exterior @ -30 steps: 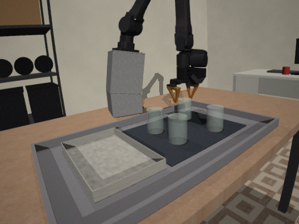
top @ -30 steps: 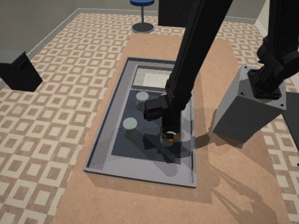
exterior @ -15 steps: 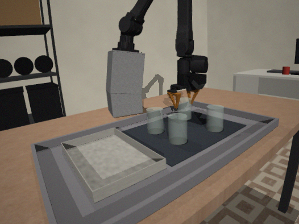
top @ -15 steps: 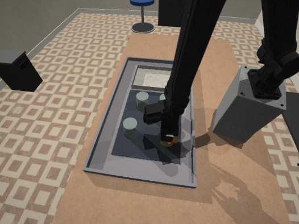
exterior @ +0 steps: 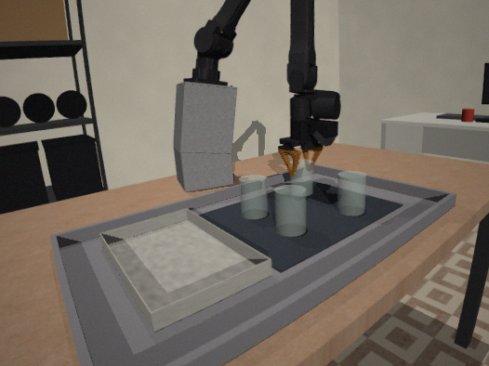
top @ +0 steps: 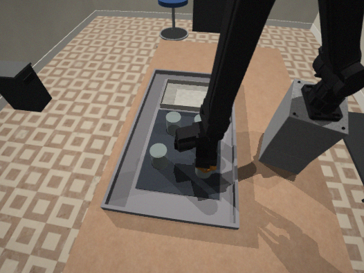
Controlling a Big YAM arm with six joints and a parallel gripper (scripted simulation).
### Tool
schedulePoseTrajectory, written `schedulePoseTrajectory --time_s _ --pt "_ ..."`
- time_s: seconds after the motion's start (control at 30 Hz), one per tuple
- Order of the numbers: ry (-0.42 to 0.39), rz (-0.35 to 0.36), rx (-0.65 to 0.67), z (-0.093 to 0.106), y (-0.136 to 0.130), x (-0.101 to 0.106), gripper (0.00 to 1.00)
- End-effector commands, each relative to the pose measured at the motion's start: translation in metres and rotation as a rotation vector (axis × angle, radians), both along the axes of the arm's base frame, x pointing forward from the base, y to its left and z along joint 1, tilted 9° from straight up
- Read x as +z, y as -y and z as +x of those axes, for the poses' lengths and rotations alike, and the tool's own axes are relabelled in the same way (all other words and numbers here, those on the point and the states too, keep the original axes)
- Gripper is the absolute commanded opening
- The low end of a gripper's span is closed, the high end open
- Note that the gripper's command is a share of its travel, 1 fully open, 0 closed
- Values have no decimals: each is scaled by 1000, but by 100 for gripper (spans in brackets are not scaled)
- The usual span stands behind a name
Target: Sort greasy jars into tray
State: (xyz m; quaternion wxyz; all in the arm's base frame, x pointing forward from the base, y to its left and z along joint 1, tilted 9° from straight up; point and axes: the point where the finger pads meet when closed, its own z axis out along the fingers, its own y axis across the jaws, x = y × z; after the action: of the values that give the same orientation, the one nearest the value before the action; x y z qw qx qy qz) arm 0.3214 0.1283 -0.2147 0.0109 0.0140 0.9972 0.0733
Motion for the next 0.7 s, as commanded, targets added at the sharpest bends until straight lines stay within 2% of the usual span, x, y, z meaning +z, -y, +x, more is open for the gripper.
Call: schedulePoseTrajectory --time_s 0.0,0.33,0.67 --pt "23 5 2 7 -6 3 0" --pt "23 5 2 7 -6 3 0" --pt "24 5 2 7 -3 24 0"
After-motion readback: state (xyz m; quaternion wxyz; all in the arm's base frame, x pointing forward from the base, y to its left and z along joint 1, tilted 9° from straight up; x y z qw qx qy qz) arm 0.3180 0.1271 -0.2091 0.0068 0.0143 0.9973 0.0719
